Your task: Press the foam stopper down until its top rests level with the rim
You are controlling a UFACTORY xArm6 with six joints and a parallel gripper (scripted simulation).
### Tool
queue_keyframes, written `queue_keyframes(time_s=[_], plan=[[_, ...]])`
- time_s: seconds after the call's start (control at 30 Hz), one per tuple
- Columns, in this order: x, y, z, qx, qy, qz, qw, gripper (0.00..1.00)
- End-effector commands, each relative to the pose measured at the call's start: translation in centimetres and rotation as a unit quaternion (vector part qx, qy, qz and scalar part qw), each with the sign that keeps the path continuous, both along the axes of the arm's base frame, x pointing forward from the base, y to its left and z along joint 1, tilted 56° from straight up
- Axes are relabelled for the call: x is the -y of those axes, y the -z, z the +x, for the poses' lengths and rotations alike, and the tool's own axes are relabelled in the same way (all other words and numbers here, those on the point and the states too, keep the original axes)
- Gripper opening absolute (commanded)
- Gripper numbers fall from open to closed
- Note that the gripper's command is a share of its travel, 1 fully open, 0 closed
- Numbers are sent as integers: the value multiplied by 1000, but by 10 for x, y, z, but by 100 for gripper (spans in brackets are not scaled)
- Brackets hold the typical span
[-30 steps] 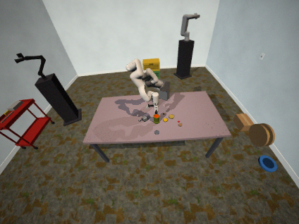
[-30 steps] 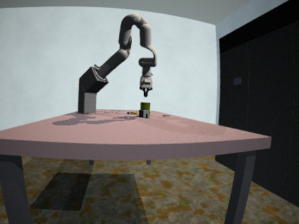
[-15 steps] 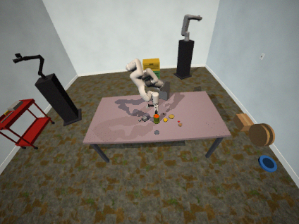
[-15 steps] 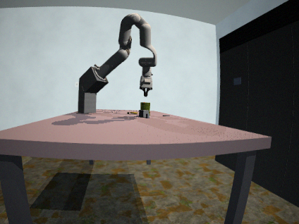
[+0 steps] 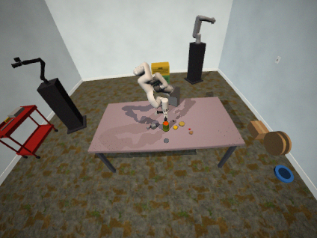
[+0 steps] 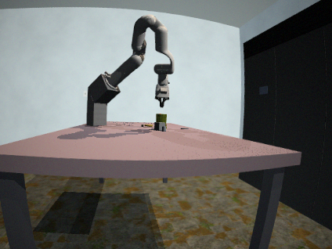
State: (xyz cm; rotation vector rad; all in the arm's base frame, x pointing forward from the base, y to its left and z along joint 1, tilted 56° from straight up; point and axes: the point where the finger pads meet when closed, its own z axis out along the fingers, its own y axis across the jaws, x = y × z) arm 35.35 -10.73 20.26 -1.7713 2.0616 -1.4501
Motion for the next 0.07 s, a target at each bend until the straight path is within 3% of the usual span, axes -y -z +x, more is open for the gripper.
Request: queue_keyframes(time_s=[0.0, 0.03], plan=[[0, -1, 0, 1, 0, 0, 1000, 0], [0, -1, 0, 1, 0, 0, 1000, 0]])
